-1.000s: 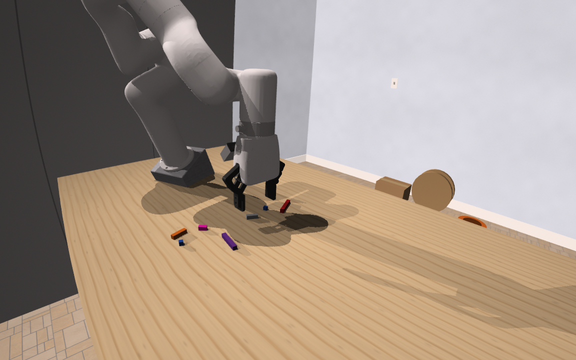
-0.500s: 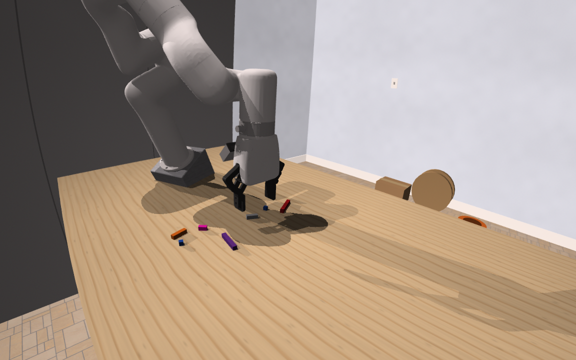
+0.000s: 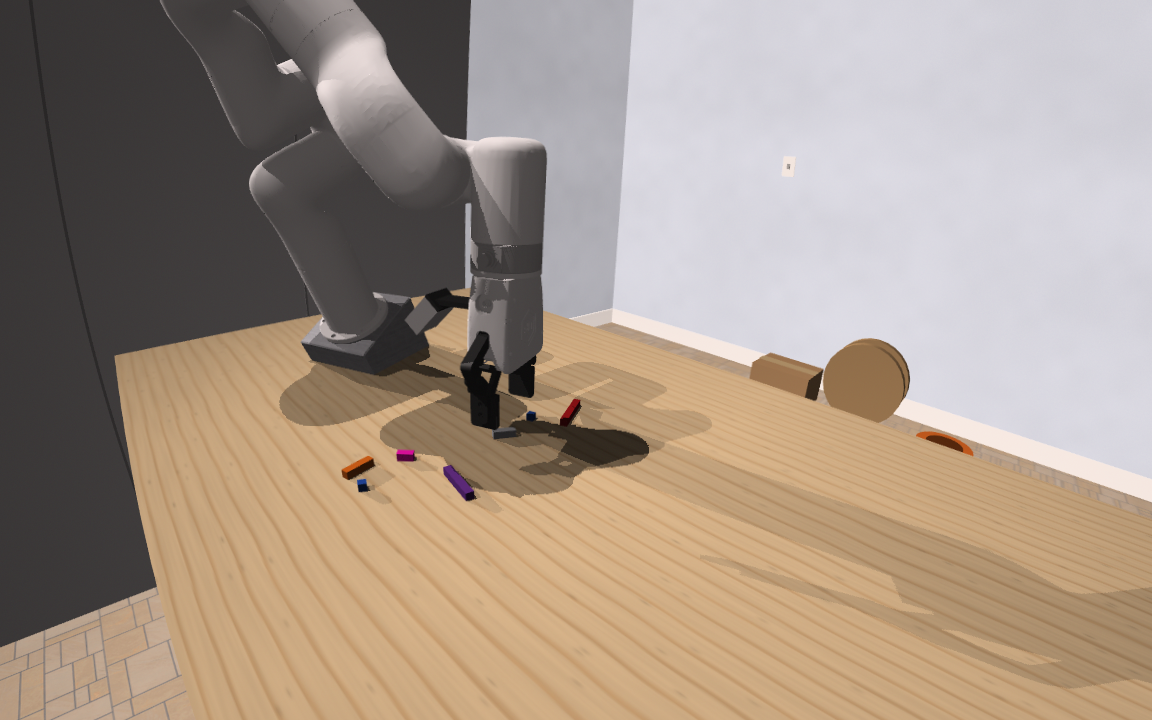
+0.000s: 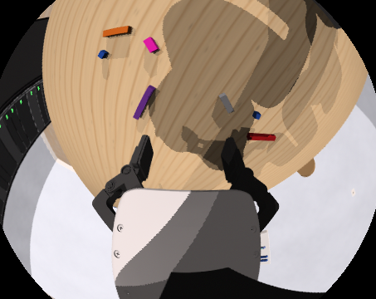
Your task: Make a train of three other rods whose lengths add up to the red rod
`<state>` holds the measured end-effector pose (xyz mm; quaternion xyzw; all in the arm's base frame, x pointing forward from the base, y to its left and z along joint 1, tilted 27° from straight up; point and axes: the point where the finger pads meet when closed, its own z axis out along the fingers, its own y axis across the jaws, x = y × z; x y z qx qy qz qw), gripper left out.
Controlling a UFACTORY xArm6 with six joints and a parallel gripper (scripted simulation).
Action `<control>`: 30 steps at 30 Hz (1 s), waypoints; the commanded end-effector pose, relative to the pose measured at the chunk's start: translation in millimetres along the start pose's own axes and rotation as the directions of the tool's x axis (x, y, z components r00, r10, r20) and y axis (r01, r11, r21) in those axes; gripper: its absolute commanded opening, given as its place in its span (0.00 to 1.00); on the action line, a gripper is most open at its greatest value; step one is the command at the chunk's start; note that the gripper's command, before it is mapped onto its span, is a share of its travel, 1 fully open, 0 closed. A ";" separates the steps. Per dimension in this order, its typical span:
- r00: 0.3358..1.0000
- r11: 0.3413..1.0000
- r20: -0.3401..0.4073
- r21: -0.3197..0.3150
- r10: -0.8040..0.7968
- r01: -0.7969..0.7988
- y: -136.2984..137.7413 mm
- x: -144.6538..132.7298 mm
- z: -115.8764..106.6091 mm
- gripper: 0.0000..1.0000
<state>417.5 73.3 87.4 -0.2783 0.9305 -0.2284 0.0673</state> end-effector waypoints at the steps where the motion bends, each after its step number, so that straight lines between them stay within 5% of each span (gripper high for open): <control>1: 0.986 0.986 0.001 -0.014 -0.165 0.165 -4.1 0.4 -1.0 1.00; 12: 0.888 0.888 0.005 -0.013 -0.460 0.460 -11.3 3.6 -0.9 1.00; 27: 0.505 0.505 0.011 -0.008 -0.863 0.863 -23.9 9.9 -0.6 1.00; 30: 0.478 0.478 0.011 -0.008 -0.878 0.878 -24.6 10.2 -0.6 1.00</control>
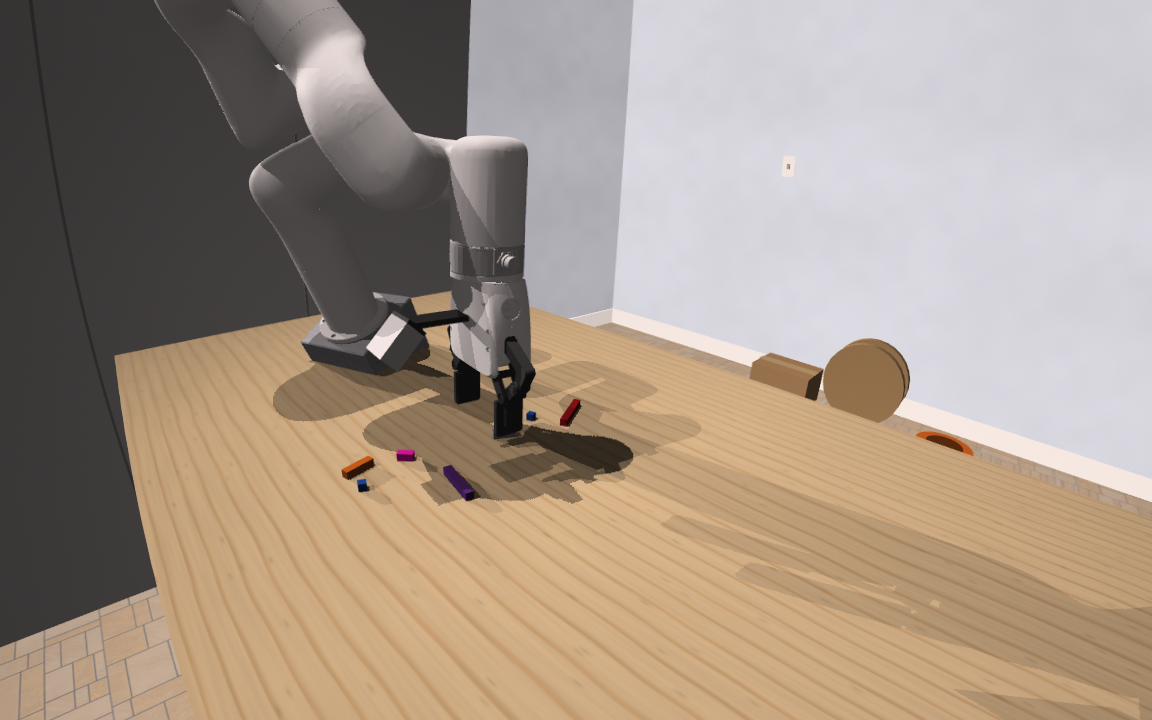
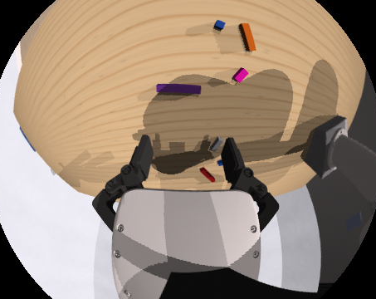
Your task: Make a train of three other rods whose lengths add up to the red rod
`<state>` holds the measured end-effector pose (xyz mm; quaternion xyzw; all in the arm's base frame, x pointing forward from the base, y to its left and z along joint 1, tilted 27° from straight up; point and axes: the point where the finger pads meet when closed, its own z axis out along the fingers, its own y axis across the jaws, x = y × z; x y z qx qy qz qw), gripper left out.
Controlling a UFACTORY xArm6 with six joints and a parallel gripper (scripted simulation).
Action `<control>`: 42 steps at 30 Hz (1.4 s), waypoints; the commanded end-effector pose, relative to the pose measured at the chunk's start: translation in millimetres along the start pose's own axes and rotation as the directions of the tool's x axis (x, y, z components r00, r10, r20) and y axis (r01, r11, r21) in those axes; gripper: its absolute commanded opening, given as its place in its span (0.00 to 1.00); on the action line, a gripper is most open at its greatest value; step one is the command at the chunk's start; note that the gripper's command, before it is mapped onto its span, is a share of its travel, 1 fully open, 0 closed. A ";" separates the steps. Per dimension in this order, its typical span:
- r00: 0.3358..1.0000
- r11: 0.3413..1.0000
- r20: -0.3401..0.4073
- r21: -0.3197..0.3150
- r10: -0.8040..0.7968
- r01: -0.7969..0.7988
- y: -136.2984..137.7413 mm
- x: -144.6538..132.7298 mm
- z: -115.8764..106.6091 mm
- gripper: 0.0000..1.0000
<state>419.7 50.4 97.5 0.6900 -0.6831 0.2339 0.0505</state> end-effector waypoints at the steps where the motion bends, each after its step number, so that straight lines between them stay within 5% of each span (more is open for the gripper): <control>1: 0.995 0.995 0.013 -0.009 -0.096 0.096 -1.5 2.0 -1.0 1.00; 42: 0.990 0.990 0.014 -0.009 -0.139 0.139 -1.6 3.0 -1.0 1.00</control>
